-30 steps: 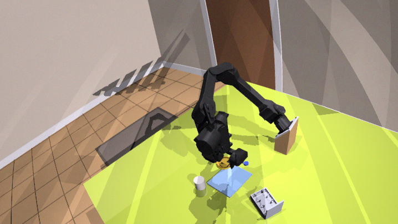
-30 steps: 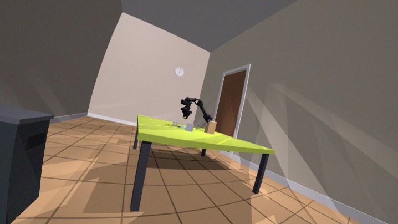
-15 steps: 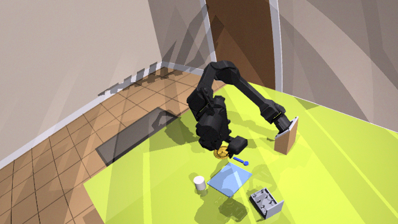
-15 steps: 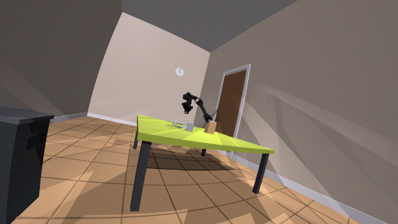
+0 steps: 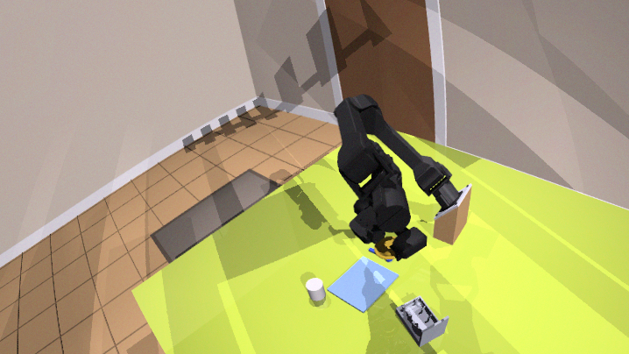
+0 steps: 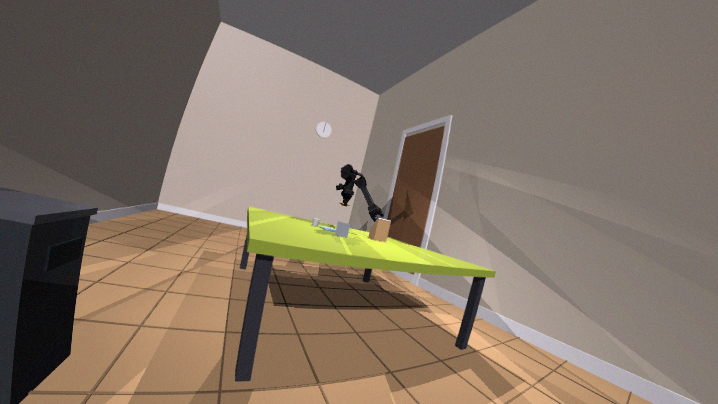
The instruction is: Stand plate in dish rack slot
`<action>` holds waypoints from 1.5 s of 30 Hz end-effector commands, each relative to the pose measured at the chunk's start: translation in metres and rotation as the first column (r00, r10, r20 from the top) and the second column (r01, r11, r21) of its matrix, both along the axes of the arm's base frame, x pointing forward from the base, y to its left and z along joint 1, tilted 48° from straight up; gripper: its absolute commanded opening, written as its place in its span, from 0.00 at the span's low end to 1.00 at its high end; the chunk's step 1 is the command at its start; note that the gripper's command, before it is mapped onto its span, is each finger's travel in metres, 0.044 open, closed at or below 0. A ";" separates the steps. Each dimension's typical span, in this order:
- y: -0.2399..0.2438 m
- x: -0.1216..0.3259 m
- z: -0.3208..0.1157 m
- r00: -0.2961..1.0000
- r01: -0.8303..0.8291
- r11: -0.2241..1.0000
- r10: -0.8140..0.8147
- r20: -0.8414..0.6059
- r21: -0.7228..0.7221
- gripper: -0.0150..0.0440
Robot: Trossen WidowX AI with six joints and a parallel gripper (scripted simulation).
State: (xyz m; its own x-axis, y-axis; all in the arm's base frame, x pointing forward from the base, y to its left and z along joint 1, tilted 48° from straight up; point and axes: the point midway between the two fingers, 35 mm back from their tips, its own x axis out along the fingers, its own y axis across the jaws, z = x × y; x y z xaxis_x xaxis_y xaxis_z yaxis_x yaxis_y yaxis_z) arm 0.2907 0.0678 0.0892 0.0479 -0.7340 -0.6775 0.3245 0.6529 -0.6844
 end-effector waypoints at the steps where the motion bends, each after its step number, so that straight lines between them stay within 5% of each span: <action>1: 0.018 -0.013 -0.021 0.994 0.074 0.997 -0.075 0.077 0.008 0.25; 9: 0.017 -0.014 -0.024 0.995 0.077 0.997 -0.077 0.065 0.015 0.25; 21: -0.002 -0.020 -0.055 0.984 0.039 0.983 -0.006 -0.180 0.181 0.25; 45: -0.027 -0.025 -0.105 0.863 -0.109 0.779 0.383 -0.331 0.617 0.25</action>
State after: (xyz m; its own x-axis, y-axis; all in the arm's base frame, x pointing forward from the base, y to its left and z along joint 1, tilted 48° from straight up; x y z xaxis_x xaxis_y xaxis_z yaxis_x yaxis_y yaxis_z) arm 0.2655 0.0419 -0.0115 -0.2149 -0.2739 -0.9374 -0.0869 0.9614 -0.2610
